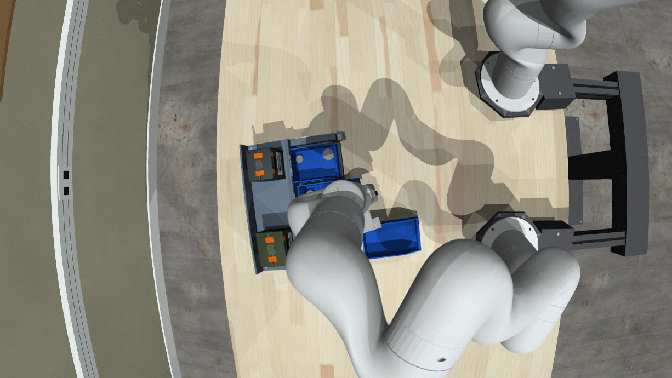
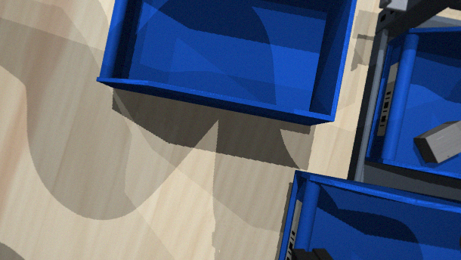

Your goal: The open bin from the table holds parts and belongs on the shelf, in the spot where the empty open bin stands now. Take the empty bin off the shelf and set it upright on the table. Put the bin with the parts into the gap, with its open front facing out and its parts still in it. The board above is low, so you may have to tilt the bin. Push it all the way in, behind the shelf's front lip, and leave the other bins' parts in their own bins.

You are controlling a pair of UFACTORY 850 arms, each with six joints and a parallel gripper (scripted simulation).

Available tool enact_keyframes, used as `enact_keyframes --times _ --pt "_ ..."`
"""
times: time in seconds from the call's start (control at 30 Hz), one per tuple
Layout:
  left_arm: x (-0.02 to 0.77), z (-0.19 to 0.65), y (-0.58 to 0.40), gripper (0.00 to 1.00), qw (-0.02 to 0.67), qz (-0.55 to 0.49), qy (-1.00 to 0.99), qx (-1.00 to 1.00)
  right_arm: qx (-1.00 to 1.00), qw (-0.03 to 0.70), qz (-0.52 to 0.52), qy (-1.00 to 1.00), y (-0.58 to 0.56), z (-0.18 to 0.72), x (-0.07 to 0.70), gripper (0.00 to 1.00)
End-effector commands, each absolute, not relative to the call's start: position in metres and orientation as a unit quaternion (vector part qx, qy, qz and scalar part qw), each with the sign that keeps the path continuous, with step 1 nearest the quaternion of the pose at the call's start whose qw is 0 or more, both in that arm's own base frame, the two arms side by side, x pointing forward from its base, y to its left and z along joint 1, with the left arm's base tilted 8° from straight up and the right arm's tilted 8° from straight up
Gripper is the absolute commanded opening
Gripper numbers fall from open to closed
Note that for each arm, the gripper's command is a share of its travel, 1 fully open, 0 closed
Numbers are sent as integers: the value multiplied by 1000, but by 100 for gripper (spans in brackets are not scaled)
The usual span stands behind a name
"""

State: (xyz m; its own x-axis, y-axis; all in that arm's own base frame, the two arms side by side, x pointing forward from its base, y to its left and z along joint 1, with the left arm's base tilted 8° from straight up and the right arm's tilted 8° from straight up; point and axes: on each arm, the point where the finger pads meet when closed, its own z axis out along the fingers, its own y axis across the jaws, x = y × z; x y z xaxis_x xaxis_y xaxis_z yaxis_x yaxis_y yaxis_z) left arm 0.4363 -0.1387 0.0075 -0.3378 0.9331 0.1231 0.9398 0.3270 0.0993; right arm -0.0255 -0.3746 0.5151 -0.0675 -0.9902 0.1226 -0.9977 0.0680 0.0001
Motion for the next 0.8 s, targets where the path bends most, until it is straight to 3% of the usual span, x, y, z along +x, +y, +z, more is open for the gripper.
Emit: enact_keyframes --times 0.0,0.77 --pt "422 5 -147 0 18 -71 -763 -642 681 46 43 -729 -375 516 -26 100" --pt "418 4 -149 0 19 -69 -750 -658 681 46 43 -729 -375 516 -26 100"
